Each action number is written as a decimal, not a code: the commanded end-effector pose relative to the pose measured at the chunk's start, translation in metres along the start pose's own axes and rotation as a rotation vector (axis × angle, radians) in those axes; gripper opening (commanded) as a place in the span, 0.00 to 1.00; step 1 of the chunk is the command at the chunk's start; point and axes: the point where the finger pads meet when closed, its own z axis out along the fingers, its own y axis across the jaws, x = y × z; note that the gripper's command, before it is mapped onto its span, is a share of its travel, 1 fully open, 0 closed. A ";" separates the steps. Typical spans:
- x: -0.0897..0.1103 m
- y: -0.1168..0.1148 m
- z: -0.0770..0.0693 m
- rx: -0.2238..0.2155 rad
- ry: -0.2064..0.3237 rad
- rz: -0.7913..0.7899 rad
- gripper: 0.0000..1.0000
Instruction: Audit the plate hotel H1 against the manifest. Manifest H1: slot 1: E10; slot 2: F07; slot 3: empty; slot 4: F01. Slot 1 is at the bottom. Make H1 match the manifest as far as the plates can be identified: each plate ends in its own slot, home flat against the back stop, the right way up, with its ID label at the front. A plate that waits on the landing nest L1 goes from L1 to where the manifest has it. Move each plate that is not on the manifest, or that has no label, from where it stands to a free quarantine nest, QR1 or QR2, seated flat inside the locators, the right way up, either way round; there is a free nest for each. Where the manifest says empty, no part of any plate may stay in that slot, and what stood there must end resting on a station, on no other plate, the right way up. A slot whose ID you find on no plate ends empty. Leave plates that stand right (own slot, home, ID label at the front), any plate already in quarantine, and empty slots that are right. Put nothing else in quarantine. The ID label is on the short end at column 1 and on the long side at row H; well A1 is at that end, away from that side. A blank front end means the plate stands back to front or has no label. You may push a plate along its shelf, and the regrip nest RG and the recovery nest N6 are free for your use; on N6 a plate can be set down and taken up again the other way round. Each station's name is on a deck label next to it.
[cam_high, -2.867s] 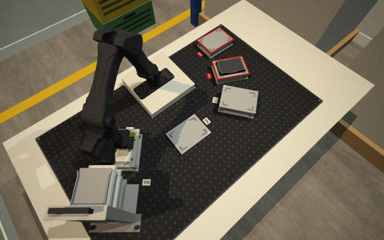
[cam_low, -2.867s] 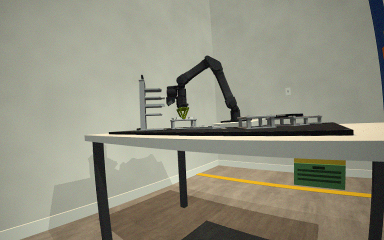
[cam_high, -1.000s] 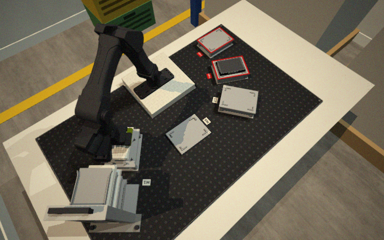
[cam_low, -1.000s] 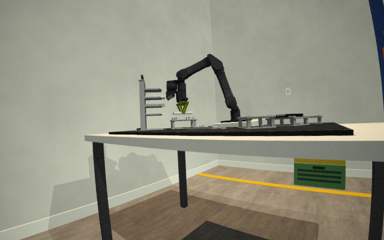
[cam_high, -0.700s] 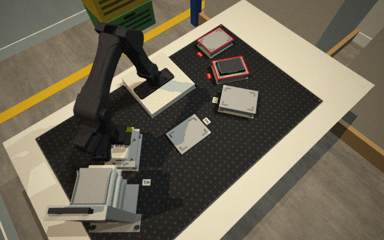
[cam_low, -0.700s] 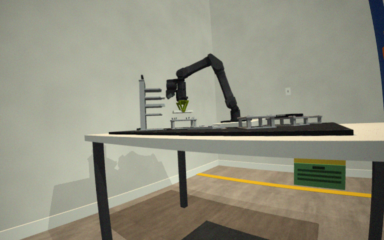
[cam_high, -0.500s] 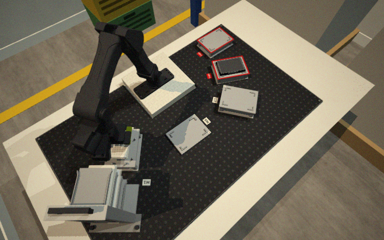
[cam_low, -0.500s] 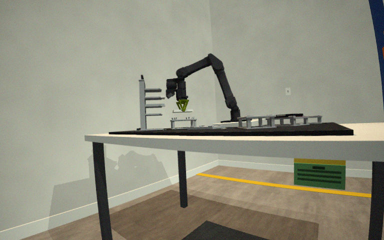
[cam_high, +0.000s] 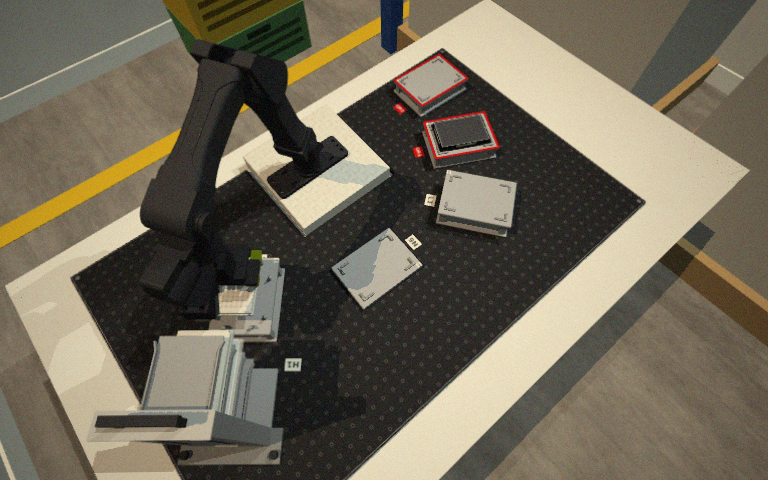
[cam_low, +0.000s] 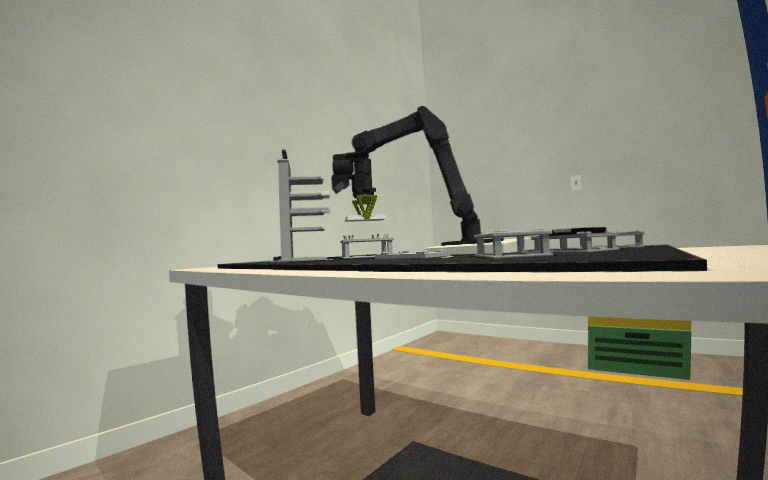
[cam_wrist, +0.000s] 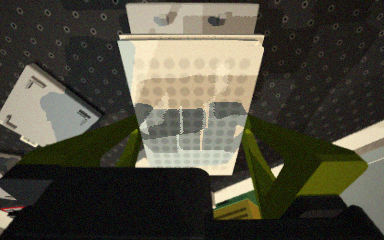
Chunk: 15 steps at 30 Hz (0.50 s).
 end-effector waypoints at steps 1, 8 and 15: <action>-0.002 -0.001 -0.008 0.004 -0.015 0.002 0.86; -0.001 -0.001 -0.025 0.004 -0.015 0.002 0.86; -0.001 -0.001 -0.039 0.004 -0.015 0.002 0.86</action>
